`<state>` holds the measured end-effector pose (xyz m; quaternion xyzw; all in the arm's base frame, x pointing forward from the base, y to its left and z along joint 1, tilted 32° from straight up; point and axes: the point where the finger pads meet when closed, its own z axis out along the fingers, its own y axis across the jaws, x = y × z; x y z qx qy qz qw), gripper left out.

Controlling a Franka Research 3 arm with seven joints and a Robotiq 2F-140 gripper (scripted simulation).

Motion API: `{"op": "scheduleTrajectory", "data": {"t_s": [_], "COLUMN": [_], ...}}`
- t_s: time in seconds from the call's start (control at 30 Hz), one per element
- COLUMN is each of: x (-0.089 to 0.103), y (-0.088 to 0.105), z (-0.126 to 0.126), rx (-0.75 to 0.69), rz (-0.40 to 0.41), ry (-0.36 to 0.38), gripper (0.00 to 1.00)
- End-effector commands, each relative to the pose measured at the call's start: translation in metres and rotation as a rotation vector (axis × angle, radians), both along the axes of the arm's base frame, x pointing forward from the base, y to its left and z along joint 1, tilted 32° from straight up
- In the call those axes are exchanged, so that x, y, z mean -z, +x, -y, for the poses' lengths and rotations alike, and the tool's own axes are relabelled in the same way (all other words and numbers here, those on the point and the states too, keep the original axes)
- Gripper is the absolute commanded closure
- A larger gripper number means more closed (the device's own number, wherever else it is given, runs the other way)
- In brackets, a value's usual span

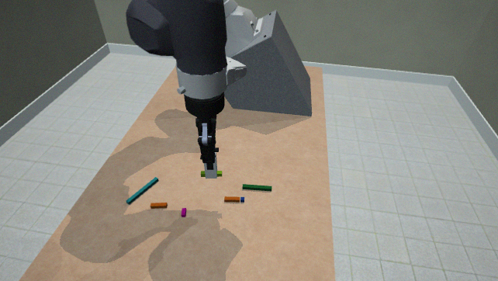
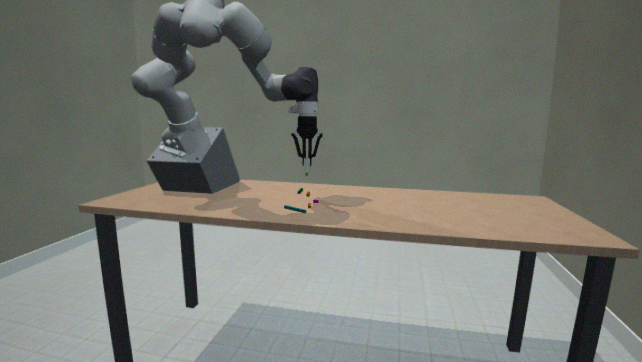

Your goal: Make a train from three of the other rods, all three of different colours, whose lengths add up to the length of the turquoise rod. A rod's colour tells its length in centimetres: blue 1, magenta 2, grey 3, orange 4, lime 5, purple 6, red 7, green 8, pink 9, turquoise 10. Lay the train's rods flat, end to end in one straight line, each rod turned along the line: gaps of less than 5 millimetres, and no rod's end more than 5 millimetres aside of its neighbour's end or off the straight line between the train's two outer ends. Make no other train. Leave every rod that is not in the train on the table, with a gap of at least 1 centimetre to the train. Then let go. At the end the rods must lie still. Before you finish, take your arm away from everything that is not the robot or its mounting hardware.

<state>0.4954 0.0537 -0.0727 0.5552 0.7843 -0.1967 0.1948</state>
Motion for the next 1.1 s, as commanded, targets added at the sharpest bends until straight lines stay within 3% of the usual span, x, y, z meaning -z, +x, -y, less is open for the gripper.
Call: {"op": "scheduleTrajectory", "data": {"t_s": [0.0, 0.23, 0.83, 1.07], "x": [0.000, 0.010, 0.065, 0.074], "y": [0.001, 0.002, 0.008, 0.008], "z": [0.000, 0.007, 0.040, 0.046], "rx": [0.038, 0.038, 0.038, 0.038], "rz": [0.024, 0.024, 0.024, 0.024], "ry": [0.003, 0.004, 0.004, 0.004], "gripper": [0.97, 0.97, 0.97, 0.97]}}
